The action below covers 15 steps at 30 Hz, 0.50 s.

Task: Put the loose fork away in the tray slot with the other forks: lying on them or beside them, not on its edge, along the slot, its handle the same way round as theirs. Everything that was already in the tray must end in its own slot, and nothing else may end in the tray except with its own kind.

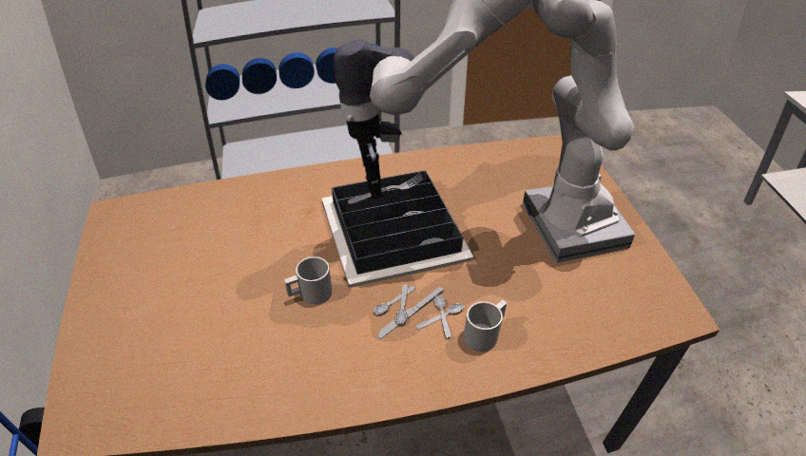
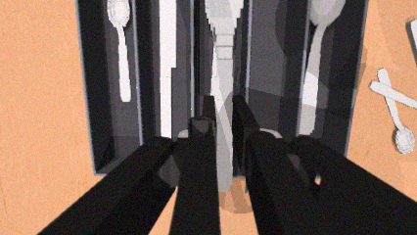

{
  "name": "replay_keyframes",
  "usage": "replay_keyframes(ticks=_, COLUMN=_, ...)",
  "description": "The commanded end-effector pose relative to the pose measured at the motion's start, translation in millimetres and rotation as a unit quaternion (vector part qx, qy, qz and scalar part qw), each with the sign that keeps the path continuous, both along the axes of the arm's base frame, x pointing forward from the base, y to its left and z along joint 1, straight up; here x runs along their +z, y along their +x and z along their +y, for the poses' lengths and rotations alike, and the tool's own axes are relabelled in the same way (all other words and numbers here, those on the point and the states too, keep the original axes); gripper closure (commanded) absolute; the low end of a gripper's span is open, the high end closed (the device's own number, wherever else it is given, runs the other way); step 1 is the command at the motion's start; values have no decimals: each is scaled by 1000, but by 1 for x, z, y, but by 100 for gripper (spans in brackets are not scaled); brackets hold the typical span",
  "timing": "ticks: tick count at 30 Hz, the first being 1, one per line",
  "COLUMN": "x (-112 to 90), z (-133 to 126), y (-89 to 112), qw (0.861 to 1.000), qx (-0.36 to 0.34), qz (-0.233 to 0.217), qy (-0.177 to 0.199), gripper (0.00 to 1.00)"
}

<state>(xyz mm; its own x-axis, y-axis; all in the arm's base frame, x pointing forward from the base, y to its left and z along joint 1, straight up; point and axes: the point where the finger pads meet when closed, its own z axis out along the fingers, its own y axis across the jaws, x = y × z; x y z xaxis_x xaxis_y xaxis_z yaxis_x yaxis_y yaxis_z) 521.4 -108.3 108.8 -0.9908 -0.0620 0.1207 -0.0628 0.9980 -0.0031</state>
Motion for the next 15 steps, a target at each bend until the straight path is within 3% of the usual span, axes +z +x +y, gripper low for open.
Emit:
replay_keyframes(ticks=1, x=-9, z=0, y=1, qw=1000, qx=-1, qz=-2, qy=0, gripper=86)
replay_keyframes(ticks=15, x=-39, z=0, y=1, qw=1000, qx=-1, qz=-2, qy=0, gripper=86)
